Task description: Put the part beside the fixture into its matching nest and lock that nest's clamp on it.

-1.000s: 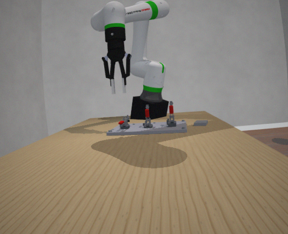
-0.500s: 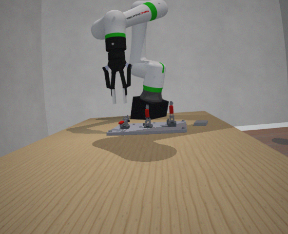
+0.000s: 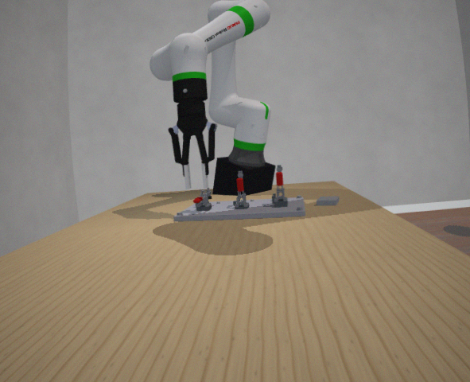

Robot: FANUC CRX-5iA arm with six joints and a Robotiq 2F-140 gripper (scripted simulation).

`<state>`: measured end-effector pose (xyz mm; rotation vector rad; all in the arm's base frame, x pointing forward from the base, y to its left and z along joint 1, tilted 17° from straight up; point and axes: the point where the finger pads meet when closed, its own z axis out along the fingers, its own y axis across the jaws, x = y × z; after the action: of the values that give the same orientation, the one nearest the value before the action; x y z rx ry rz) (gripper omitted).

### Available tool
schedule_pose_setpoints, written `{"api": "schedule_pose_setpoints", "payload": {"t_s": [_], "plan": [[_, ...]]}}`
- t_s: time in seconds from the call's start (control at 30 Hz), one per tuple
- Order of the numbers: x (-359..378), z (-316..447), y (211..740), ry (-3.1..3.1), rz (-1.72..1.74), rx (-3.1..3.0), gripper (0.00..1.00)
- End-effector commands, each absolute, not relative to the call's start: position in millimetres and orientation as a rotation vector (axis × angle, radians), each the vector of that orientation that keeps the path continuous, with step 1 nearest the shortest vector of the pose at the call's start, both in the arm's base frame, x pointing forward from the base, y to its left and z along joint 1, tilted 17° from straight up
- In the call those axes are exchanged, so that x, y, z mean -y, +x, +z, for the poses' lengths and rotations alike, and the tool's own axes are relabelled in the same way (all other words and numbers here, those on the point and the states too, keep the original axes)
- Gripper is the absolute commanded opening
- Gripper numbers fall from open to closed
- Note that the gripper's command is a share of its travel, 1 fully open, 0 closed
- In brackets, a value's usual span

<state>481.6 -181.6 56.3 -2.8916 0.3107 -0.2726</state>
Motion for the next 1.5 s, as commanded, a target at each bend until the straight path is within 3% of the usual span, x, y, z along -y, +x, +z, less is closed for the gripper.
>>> {"api": "schedule_pose_setpoints", "payload": {"t_s": [0.0,1.47], "plan": [[181,51,483,-2.892,-0.274,-0.311,0.28],[173,14,491,-2.892,-0.274,-0.311,0.28]]}}
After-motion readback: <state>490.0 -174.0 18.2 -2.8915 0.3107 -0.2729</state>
